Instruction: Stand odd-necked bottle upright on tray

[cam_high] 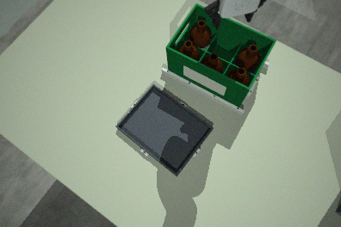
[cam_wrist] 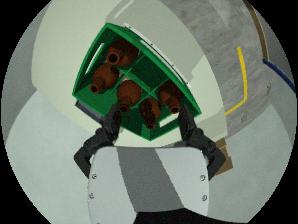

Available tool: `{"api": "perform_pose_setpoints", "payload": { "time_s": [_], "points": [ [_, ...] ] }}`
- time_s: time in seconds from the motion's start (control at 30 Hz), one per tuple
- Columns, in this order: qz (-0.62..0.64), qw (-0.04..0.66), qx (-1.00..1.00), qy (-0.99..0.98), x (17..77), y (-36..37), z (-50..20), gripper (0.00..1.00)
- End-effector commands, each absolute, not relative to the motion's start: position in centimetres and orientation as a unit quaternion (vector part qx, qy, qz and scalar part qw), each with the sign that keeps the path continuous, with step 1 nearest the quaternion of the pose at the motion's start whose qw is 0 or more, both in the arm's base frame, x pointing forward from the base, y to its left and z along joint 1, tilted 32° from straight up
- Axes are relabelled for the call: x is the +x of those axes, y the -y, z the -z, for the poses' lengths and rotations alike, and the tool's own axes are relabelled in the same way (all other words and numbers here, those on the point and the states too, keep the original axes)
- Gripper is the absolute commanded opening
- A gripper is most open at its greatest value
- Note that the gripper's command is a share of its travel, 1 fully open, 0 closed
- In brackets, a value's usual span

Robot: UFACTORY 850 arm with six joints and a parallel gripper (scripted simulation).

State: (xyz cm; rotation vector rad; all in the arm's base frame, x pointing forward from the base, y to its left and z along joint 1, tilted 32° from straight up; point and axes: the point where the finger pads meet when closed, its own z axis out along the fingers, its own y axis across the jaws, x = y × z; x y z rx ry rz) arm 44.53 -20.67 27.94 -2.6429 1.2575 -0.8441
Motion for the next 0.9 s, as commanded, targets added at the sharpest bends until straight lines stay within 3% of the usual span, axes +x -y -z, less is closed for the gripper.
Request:
{"api": "perform_pose_setpoints", "payload": {
  "time_s": [0.0,0.3,0.33,0.87],
  "points": [
    [0.274,0.047,-0.867,-0.413,44.55,20.68,-28.01,1.0],
    [0.274,0.047,-0.867,-0.413,44.55,20.68,-28.01,1.0],
    [0.274,0.047,-0.867,-0.413,44.55,20.68,-28.01,0.0],
    [0.274,0.047,-0.867,-0.413,44.55,20.68,-28.01,0.0]
  ]
}}
